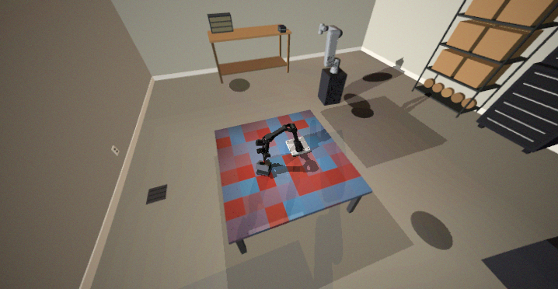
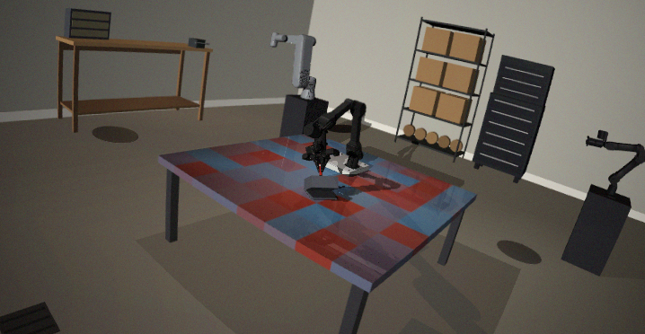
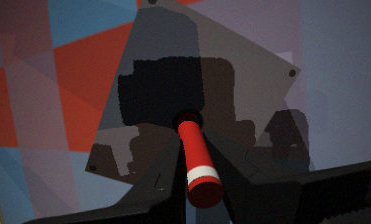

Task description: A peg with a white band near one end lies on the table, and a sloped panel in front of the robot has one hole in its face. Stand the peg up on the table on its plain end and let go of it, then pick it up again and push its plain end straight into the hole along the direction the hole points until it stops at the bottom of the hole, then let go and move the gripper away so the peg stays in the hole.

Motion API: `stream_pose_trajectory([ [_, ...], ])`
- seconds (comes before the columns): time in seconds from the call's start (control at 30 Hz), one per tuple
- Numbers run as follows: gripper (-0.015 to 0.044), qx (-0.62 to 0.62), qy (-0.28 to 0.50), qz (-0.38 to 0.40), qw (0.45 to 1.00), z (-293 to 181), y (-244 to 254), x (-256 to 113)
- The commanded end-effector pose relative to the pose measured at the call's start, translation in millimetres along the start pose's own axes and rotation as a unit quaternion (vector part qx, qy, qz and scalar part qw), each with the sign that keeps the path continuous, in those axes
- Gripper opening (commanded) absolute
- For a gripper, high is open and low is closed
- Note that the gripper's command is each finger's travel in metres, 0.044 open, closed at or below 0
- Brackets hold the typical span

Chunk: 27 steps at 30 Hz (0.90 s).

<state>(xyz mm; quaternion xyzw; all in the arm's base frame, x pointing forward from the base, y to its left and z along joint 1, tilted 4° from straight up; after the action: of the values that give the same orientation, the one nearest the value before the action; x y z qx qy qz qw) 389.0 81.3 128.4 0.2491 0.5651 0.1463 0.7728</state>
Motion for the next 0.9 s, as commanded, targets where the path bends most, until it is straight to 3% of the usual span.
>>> stream_pose_trajectory([
  [0.0,0.0000,0.002,0.001,0.001,1.000,-0.8,0.0,2.9],
  [0.87,0.0000,-0.001,0.000,0.001,1.000,-0.2,-0.1,9.5],
])
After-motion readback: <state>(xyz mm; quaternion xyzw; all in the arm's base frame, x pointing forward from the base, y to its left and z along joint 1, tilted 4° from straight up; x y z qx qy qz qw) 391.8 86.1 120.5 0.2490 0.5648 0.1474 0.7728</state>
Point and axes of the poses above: the point midway between the two fingers, 35 mm back from their tips, its own x axis out along the fingers, its own y axis across the jaws, z = x × y, the point moved 1 cm from there along -x, back along the fingers, and after that the axes turned 12 degrees about x, right-handed, at the moved point
